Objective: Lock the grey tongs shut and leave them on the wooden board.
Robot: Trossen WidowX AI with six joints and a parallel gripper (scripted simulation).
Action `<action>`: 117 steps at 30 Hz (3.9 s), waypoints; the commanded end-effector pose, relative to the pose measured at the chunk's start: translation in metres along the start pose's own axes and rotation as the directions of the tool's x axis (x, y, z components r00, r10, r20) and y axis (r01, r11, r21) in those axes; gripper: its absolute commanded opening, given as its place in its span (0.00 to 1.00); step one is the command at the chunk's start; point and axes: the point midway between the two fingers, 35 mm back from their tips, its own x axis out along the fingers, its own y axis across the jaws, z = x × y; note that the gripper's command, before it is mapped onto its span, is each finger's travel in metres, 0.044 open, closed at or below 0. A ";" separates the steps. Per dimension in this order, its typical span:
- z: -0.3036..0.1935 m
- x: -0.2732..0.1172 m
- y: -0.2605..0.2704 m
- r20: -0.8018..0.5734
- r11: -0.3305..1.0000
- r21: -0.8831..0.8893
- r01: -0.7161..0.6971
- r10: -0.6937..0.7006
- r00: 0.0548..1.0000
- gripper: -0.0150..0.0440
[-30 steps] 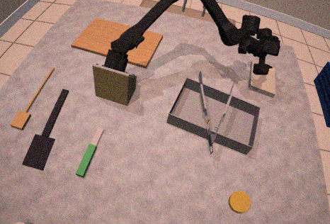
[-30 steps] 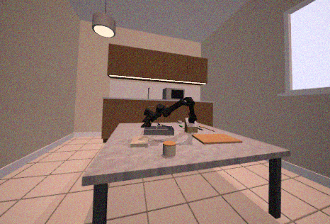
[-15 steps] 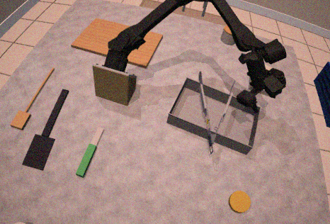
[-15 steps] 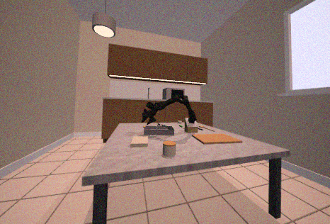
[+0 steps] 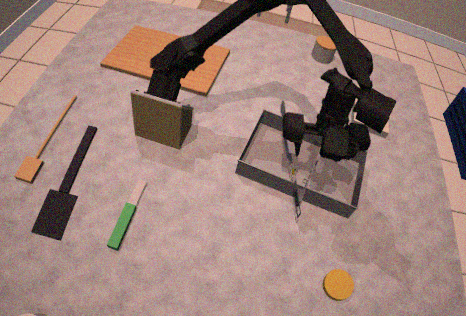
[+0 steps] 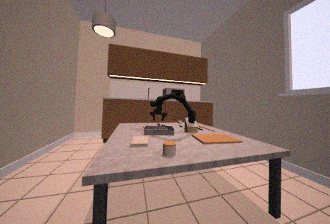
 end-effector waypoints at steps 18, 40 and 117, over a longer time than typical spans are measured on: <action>-0.008 -0.004 -0.017 -0.080 0.995 0.087 0.046 -0.039 0.996 1.00; -0.009 0.032 -0.016 -0.078 0.995 0.087 0.046 -0.039 0.996 1.00; -0.016 0.085 -0.021 -0.080 0.995 0.083 0.048 -0.041 0.996 0.43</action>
